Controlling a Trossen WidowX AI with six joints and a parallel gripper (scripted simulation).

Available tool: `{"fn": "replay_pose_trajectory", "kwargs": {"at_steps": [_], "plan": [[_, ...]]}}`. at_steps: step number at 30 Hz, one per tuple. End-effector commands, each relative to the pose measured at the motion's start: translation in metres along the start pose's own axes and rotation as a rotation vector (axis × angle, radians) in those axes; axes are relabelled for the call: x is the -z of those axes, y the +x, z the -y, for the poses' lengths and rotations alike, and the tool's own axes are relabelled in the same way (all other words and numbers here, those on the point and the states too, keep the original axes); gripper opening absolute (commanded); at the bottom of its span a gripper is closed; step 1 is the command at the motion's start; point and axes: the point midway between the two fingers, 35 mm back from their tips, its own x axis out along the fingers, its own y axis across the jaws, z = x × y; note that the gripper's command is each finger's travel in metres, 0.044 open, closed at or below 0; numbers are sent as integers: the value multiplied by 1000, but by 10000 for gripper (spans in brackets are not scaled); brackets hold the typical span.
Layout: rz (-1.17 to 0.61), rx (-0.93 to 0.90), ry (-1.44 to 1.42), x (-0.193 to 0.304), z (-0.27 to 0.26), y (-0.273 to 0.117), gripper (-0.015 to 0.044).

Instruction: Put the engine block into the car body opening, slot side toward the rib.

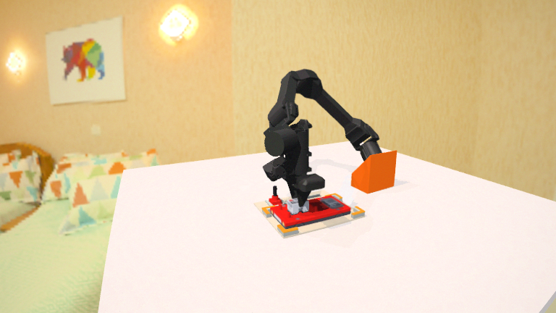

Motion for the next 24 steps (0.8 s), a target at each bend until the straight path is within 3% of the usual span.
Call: {"fn": "replay_pose_trajectory", "kwargs": {"at_steps": [1,24], "plan": [[3,3,-4,0,0,1,160],[3,4,-4,0,0,5,160]]}}
